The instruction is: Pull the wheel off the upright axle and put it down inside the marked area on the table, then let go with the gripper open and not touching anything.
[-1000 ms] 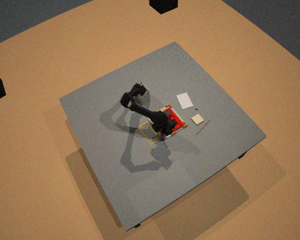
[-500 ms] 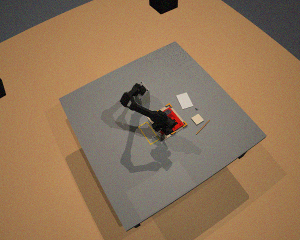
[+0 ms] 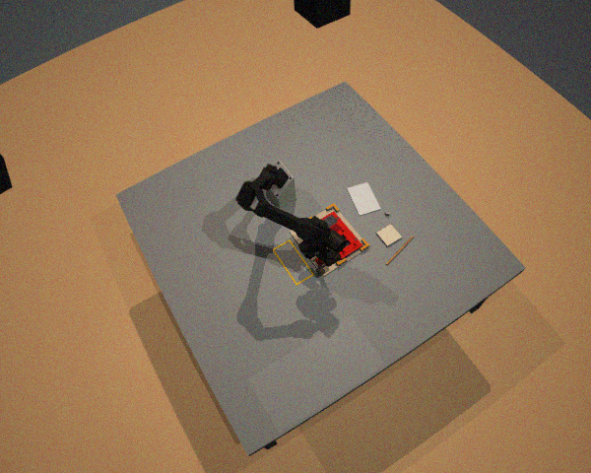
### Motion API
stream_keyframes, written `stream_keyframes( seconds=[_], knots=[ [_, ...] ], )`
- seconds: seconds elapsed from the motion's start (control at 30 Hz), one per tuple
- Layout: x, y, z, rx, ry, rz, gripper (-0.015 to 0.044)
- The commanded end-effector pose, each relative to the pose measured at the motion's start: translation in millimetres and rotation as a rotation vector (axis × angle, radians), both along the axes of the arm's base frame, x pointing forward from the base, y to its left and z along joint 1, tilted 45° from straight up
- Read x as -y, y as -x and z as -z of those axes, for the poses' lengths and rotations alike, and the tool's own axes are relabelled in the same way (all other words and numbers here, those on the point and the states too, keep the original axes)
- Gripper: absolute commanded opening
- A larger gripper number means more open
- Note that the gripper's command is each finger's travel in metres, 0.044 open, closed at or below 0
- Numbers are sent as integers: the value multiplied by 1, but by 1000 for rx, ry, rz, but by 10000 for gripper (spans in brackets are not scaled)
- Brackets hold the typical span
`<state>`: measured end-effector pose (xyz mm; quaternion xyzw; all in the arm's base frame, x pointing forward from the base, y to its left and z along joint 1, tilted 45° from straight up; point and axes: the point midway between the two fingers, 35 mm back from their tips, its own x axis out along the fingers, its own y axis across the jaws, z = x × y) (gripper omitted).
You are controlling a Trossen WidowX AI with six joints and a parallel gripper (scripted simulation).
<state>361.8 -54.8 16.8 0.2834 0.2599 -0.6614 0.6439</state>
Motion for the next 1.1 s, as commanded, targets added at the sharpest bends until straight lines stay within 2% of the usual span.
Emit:
stream_keyframes(
  seconds=[0.0, 0.47, 0.53, 1.07],
  knots=[
    [-2, 0, -2, 2, -2, 1, 0],
    [-28, 2, -28, 2, -3, 0, 0],
    [-20, 3, -22, -6, 3, -2, 0],
    [14, 33, -66, -3, -1, -1, 0]
  ],
)
